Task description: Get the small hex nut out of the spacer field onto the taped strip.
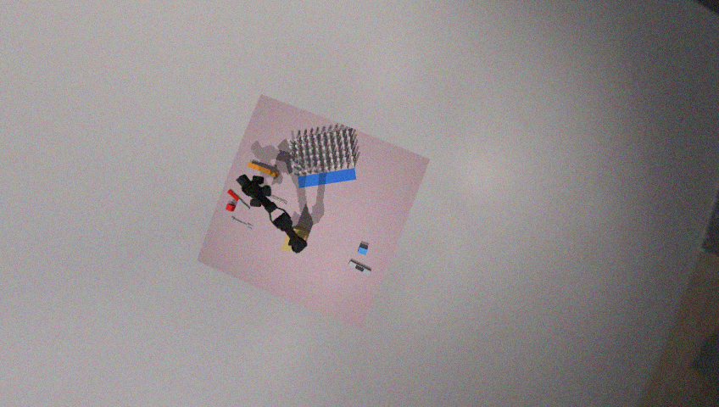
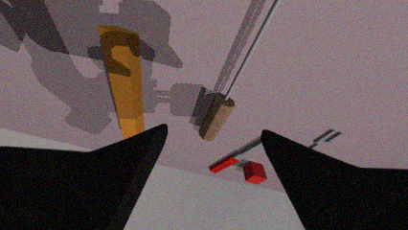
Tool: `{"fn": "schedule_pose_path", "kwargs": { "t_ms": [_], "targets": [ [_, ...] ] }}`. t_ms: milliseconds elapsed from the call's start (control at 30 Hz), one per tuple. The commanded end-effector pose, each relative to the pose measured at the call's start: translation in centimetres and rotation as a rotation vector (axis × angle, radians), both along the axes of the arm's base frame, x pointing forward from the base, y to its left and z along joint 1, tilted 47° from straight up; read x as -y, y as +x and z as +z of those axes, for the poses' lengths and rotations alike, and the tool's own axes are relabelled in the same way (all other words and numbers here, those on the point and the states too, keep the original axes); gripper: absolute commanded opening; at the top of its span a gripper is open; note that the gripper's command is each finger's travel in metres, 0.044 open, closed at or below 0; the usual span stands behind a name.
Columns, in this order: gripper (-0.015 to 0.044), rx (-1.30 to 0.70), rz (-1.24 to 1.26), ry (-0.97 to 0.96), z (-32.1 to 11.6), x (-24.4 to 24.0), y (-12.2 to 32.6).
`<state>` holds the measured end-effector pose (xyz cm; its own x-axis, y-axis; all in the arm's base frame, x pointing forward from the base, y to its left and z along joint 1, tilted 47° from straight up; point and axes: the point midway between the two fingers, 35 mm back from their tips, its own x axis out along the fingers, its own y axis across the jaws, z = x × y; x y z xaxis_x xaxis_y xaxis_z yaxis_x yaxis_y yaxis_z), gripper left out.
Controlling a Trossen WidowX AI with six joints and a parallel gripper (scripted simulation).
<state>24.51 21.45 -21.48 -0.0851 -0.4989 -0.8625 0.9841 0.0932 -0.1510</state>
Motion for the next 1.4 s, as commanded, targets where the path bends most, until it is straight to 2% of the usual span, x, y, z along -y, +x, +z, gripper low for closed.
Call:
{"fn": "schedule_pose_path", "kwargs": {
  "t_ms": [0, 833, 1100, 1300, 1367],
  "targets": [
    [0.0440, 0.165, -0.203, -0.287, -2.8, 1.2, -5.7],
    [0.0440, 0.168, -0.205, -0.290, -3.4, 0.7, -5.3],
    [0.0440, 0.169, -0.205, -0.295, 1.2, 5.5, -3.6],
    [0.0440, 0.169, -0.205, -0.296, 1.6, 6.0, -3.5],
    [0.0387, 0.169, -0.205, -0.296, 1.6, 6.0, -3.5]
  ]
}}
